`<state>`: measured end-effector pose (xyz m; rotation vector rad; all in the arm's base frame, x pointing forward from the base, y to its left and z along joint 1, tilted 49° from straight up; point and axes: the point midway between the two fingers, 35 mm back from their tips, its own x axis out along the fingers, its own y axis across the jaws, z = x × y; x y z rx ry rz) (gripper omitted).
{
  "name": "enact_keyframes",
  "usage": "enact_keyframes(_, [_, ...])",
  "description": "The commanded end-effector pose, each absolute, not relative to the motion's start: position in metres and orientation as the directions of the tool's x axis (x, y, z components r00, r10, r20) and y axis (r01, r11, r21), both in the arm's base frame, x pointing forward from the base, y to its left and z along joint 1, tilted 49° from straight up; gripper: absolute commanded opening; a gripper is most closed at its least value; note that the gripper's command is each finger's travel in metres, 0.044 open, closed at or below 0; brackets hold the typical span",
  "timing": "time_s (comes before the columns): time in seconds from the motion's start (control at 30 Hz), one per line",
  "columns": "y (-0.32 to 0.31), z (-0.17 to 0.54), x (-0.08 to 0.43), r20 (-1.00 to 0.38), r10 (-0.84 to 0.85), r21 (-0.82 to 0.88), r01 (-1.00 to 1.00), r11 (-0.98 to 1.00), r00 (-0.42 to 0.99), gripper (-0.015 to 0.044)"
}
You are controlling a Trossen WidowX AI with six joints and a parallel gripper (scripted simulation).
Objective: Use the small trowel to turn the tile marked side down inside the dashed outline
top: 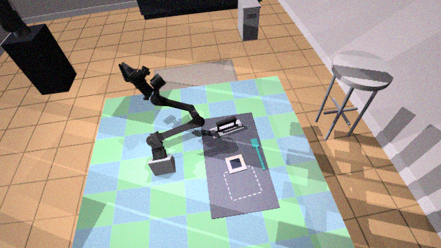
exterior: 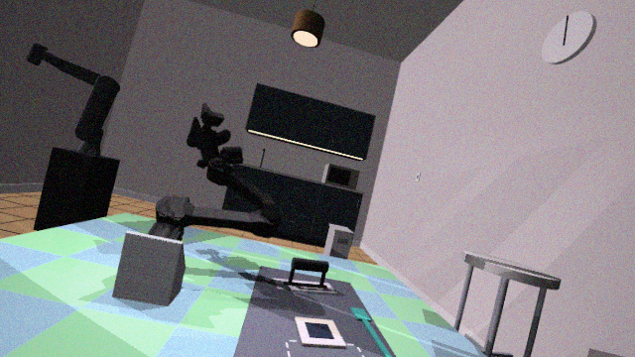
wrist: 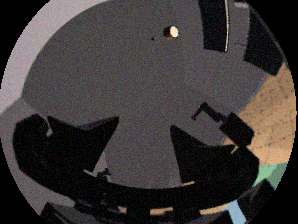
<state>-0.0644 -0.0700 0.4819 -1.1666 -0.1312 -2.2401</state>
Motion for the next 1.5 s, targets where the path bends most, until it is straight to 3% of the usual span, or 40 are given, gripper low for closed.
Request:
enact_keyframes(0.0, [-0.07,0.4819,-0.0644,0.773,-0.466,-0.182,0.553,-0.813,-0.431,0.0374])
enact_keyframes(0.33, [-0.0699,0.4819,-0.0645,0.773,-0.465,-0.181,0.553,-0.814,-0.432,0.0111])
enact_keyframes(0.67, [-0.07,0.4819,-0.0644,0.773,-0.466,-0.182,0.553,-0.813,-0.431,0.01])
enact_keyframes(0.8, [-0.07,0.4819,-0.0644,0.773,-0.466,-0.182,0.553,-0.813,-0.431,0.0])
enact_keyframes(1.3, [-0.07,0.4819,-0.0644,0.773,-0.466,-0.182,0.553,-0.813,-0.431,0.0])
enact_keyframes(1.43, [-0.07,0.4819,-0.0644,0.773,-0.466,-0.182,0.553,-0.813,-0.431,0.01])
enact_keyframes(1.47, [-0.07,0.4819,-0.0644,0.773,-0.466,-0.182,0.553,-0.813,-0.431,0.01])
